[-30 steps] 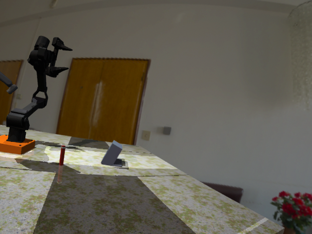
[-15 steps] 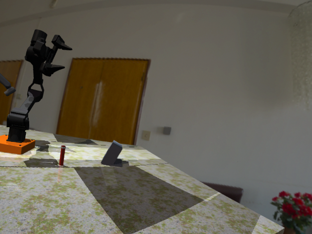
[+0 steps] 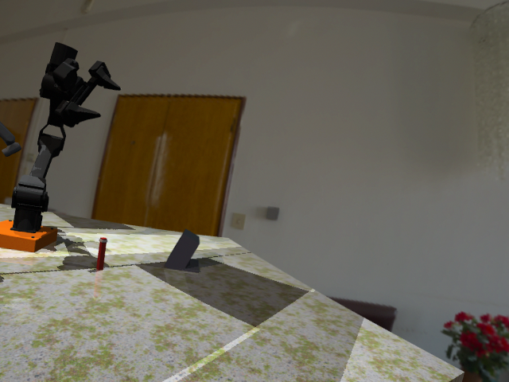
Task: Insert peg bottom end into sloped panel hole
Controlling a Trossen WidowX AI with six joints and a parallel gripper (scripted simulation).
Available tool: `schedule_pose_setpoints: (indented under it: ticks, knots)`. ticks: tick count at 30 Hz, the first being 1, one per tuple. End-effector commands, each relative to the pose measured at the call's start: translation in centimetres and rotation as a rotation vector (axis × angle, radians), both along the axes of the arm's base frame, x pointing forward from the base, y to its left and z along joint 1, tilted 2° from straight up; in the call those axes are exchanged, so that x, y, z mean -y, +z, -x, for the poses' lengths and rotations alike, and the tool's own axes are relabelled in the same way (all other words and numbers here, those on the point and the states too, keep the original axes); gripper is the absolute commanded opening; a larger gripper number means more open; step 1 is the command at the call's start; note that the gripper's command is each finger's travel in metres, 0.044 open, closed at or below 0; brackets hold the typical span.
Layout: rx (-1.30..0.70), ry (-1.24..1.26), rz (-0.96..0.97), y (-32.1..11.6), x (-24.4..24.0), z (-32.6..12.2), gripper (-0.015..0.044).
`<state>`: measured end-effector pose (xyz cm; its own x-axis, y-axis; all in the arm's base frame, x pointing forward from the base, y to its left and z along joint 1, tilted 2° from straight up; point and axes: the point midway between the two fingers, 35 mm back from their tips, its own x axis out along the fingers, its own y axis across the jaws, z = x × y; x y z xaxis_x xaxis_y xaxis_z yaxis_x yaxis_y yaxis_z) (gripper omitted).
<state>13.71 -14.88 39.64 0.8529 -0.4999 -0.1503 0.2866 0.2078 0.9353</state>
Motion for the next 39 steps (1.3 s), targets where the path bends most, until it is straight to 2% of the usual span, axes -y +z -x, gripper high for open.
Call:
schedule_pose_setpoints:
  ticks: [1, 21, 39]
  knots:
    - [-0.075, 0.011, 0.030, -1.1, 1.2, -0.4, 0.0440]
    - [-0.446, 0.165, 0.204, -6.7, 4.9, -3.0, 0.0440]
    - [-0.805, 0.430, 0.386, -12.8, 6.4, -5.7, 0.0440]
